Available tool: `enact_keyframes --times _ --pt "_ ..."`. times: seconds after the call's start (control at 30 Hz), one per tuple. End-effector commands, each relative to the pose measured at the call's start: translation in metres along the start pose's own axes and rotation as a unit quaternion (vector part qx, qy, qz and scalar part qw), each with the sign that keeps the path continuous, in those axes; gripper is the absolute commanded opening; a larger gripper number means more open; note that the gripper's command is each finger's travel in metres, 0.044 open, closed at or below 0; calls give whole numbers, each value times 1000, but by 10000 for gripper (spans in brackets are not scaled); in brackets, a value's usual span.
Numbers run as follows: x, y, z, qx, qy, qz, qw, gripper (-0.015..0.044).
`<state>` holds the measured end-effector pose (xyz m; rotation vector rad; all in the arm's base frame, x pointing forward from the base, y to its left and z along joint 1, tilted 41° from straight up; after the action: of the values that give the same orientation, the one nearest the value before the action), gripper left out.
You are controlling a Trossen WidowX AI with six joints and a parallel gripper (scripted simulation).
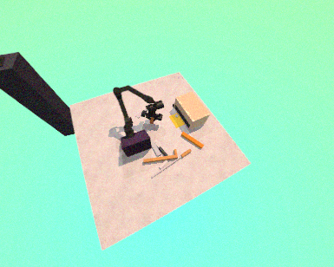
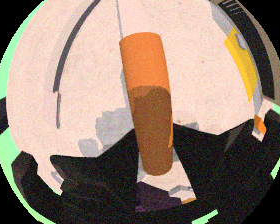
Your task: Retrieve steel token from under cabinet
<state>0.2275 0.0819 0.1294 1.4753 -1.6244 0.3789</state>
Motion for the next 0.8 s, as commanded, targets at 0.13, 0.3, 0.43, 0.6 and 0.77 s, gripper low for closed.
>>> enact_keyframes --times 0.13,0.3,0.43,0.6,0.77 --pt "3 8 -9 1 -9 2 1000 0" --pt "3 12 -13 1 -9 2 1000 0" --pt "3 15 -17 1 -9 2 1000 0" --pt "3 19 -21 1 -9 2 1000 0" --pt "4 24 -25 1 -9 2 1000 0"
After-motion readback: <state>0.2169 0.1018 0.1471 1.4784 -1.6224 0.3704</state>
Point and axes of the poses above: the point midway between the two fingers, 35 mm back from their tips, its own x axis back along the fingers, its own y axis across the jaws, z = x × y, the point moved 9 cm from there along x, back along the fingers, and after that the axes turned 5 degrees about x, right-handed, at the moved point
